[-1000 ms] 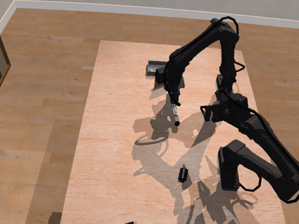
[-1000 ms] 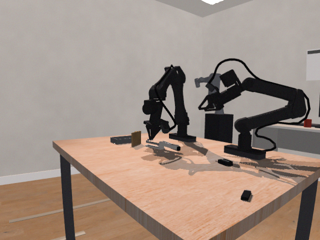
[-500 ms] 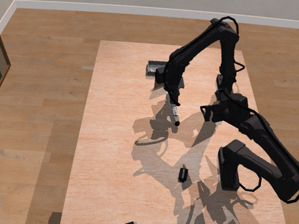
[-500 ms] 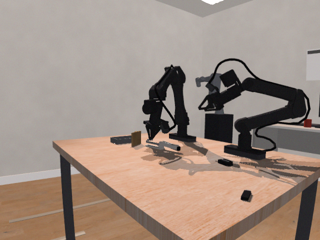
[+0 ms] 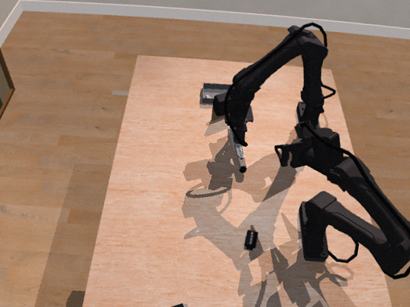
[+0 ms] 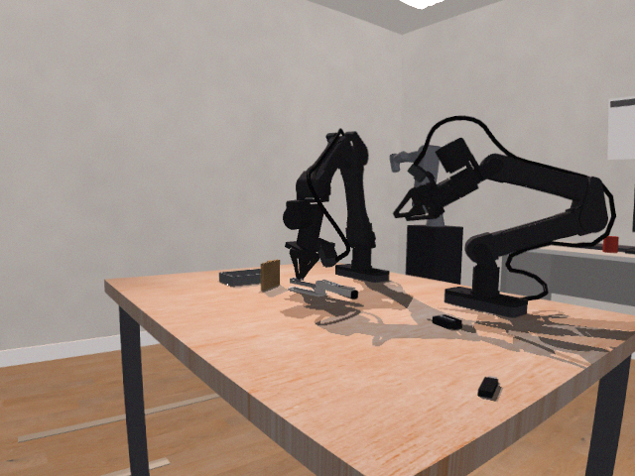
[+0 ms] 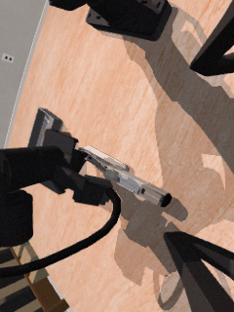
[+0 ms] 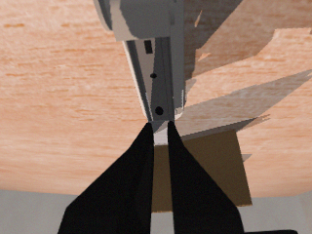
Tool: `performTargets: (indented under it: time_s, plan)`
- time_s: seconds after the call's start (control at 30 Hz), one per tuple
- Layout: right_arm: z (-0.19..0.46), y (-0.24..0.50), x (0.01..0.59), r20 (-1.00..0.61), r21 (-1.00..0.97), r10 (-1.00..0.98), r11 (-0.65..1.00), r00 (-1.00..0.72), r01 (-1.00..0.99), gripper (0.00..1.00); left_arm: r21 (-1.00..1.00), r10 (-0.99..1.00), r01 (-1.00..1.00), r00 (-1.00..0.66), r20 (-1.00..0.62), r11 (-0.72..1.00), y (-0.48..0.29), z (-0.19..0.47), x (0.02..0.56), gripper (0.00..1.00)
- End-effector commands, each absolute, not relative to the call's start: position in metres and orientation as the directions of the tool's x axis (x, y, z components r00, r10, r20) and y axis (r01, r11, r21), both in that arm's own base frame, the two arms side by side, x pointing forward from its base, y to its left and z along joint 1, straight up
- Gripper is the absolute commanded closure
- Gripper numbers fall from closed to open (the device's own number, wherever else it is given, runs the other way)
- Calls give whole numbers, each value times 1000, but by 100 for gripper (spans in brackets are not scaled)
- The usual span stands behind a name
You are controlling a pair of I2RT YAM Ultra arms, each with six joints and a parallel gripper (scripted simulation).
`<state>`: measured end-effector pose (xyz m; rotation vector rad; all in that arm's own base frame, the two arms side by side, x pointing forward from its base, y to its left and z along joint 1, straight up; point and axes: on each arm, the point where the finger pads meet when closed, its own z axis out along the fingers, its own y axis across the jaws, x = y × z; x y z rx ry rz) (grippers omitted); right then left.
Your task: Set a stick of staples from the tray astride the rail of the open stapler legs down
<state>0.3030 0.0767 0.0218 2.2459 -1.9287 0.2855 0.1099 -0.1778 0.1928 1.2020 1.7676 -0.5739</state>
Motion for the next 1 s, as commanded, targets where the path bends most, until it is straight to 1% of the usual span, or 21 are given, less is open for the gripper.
performTargets:
  time_s: [0.0,0.4,0.6,0.97]
  plan:
    - [21,77,305,235,-16,-964,-132,125,-991,96,109,468,898,-116,-876,425,-177,199,110,0]
    - [7,76,302,238,3,-963,-131,128,-991,96,109,468,898,-116,-876,425,-177,199,110,0]
    - [20,78,309,240,16,-961,-138,138,-990,96,109,468,898,-116,-876,425,-177,199,110,0]
    - [21,79,309,246,4,-959,-144,141,-990,96,109,468,898,-116,-876,425,-177,199,110,0]
